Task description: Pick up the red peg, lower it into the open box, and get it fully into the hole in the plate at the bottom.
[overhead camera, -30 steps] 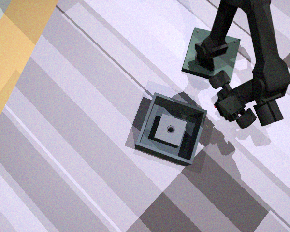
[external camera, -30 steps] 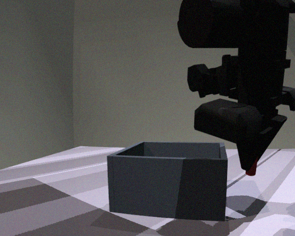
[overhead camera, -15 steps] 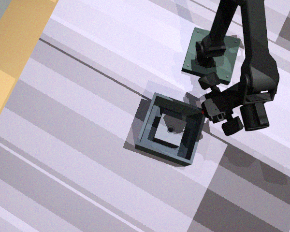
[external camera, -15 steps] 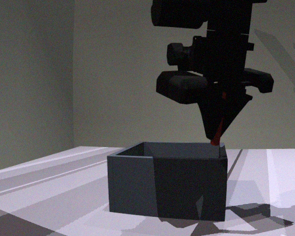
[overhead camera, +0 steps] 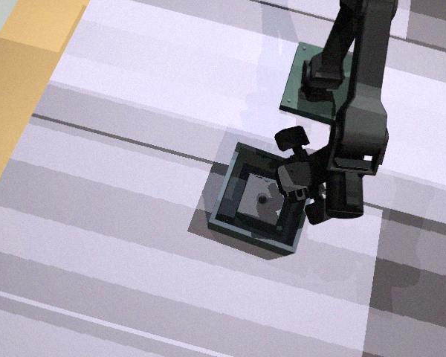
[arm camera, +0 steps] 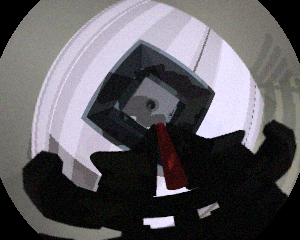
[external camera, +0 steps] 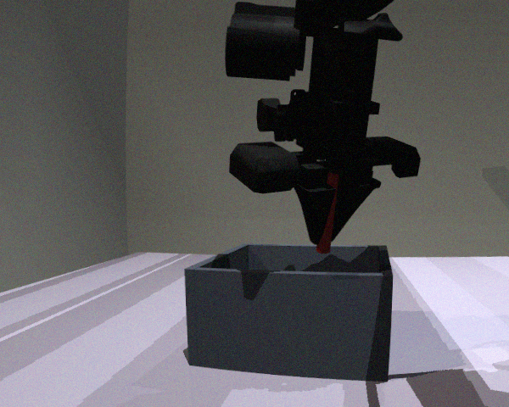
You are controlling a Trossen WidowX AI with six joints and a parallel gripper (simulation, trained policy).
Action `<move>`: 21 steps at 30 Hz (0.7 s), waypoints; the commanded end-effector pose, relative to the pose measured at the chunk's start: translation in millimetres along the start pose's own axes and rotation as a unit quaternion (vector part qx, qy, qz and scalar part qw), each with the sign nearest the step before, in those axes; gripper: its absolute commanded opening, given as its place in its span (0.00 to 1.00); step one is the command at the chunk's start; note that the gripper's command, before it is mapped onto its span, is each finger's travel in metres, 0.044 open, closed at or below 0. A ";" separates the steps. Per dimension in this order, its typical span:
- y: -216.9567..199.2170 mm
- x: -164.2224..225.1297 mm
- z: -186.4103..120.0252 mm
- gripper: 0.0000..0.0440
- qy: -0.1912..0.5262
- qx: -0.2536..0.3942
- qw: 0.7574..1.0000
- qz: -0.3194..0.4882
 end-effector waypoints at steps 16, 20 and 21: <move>3.7 -29.7 53.2 0.00 0.041 -0.016 0.997 -0.056; 3.8 -27.8 63.2 0.01 0.055 -0.019 0.995 -0.078; 3.8 -27.3 65.6 0.04 0.058 -0.020 0.995 -0.082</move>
Point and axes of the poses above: the point midway between the two fingers, 35 mm back from their tips, its own z axis out along the fingers, its own y axis across the jaws, x = y × z, the point moved 4 cm from there along -z, back along the fingers, and after that the axes turned 5 degrees about z, right-handed, at the moved point
